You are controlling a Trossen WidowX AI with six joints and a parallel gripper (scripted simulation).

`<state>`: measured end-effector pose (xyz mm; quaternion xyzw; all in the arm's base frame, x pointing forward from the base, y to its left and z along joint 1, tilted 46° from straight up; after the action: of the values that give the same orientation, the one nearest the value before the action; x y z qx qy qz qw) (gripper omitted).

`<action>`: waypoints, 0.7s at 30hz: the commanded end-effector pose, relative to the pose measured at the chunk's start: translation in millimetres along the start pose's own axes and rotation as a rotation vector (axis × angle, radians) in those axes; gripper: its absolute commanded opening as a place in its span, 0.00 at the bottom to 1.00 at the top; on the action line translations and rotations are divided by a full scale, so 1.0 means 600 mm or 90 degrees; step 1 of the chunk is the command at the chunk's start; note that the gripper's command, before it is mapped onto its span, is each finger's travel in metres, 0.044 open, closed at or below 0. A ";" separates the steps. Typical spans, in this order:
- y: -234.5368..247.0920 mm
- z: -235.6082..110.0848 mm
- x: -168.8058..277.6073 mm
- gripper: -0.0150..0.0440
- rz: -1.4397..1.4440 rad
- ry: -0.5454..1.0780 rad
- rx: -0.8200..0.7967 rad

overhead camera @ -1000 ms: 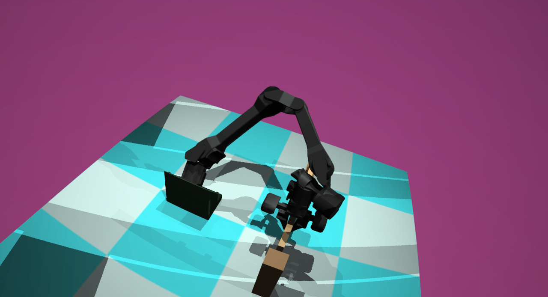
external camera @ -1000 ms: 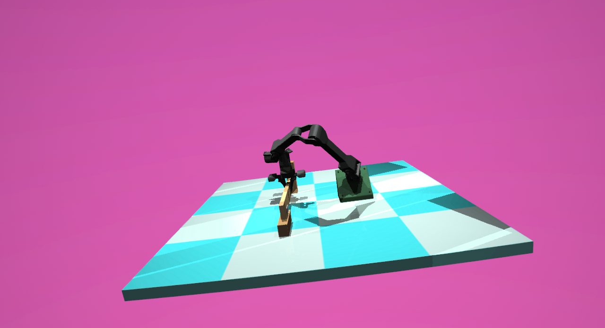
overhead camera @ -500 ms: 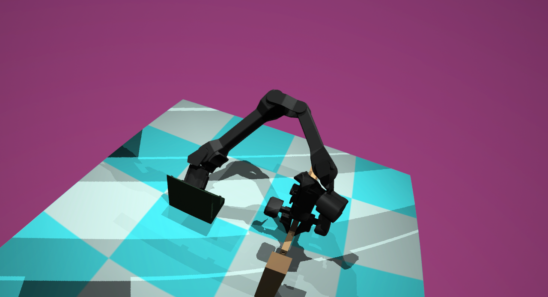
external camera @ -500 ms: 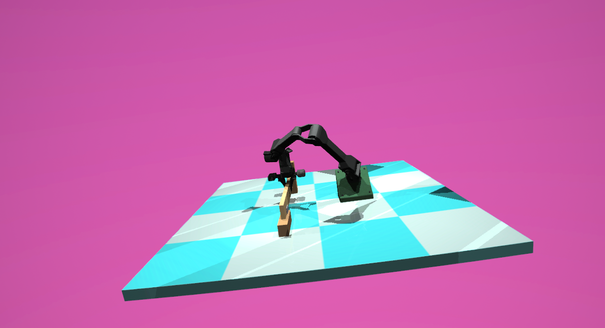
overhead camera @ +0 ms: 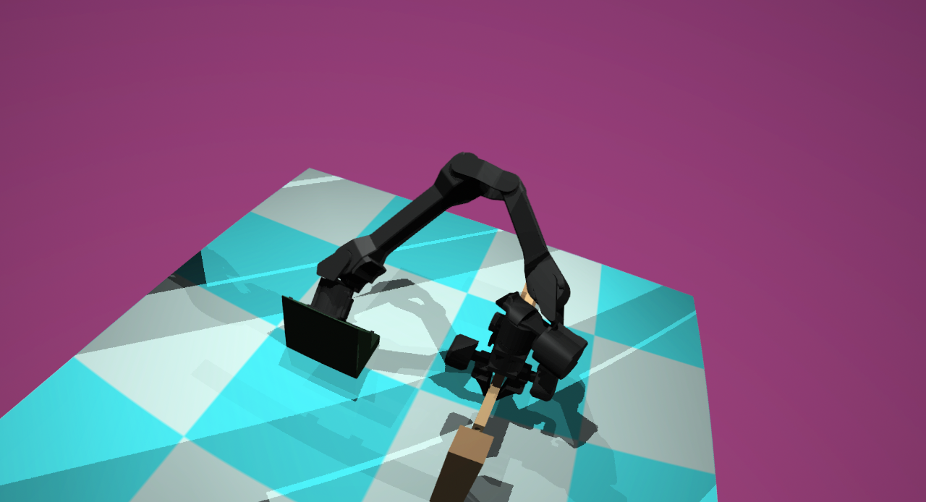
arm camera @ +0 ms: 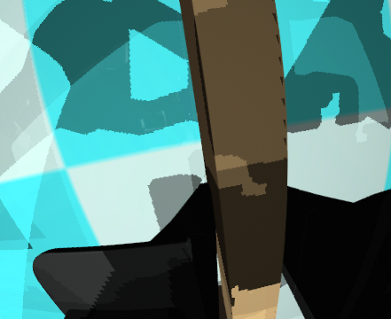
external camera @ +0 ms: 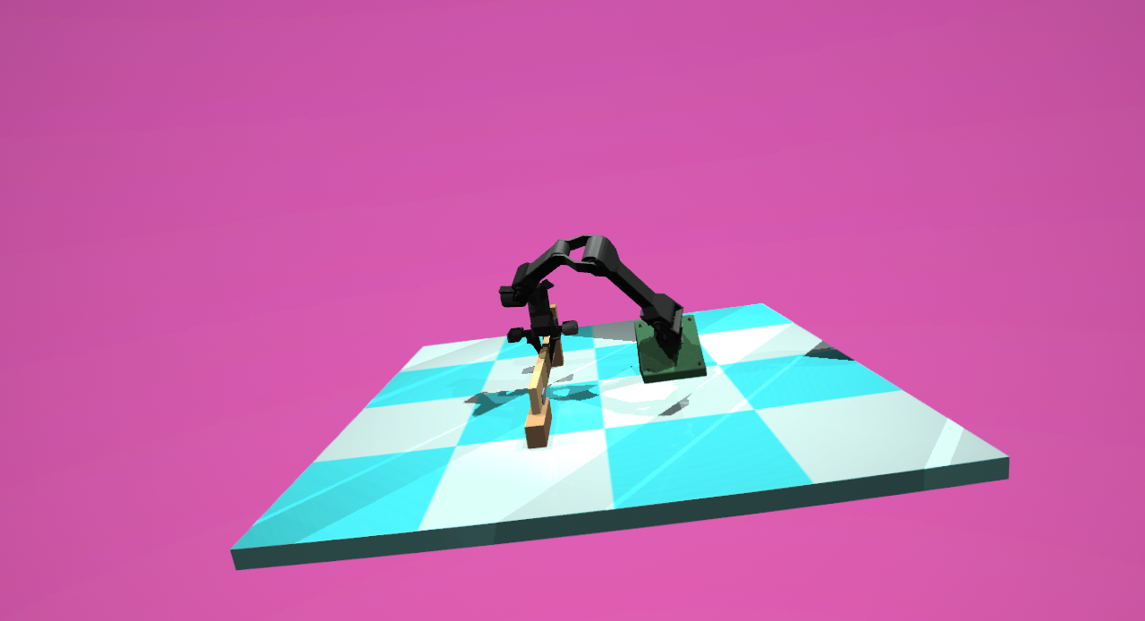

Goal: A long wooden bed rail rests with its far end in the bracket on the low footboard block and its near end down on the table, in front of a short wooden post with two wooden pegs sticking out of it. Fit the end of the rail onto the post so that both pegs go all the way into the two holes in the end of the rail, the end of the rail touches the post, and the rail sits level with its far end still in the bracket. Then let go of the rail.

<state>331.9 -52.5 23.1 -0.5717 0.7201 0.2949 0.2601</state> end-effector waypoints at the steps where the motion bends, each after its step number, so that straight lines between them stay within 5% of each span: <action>1: -0.003 -0.004 0.006 0.25 -0.001 0.001 0.008; 21: -0.004 0.000 0.015 0.25 -0.002 0.001 0.008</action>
<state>332.2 -54.5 17.6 -0.5718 0.7196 0.2942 0.2620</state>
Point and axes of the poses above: the point midway between the two fingers, 35 mm back from their tips, its own z axis out along the fingers, its own y axis across the jaws, x = y × z, the point moved 4 cm from there along -z, back along the fingers, and after that the axes turned 9 degrees about z, right-handed, at the moved point
